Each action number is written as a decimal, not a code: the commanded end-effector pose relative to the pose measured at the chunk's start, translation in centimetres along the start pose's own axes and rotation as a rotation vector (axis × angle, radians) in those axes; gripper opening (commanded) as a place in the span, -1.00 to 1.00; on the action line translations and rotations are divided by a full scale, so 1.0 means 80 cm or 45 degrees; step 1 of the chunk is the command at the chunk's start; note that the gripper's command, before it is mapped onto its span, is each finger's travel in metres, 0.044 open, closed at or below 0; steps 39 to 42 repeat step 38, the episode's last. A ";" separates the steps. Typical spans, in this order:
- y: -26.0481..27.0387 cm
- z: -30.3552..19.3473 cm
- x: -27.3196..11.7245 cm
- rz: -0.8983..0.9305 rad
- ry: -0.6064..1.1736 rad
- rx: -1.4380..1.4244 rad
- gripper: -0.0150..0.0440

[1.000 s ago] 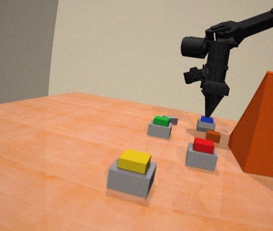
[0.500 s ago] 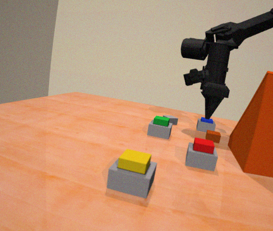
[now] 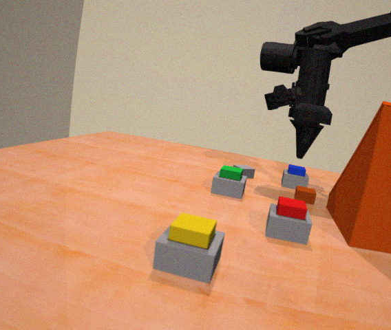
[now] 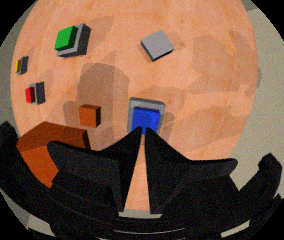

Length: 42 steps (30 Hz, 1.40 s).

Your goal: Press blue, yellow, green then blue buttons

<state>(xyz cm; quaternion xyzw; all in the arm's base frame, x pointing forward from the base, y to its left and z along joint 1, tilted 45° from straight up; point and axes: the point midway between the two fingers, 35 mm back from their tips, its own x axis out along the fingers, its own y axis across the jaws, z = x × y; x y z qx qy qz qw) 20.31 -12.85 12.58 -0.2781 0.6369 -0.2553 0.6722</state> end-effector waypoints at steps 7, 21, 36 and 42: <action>0.070 0.069 -0.031 0.099 -0.036 -0.016 0.20; 0.320 0.118 -0.086 0.159 0.001 -0.055 0.86; 0.479 0.055 -0.094 0.031 -0.006 0.011 0.86; 0.479 0.055 -0.094 0.031 -0.006 0.011 0.86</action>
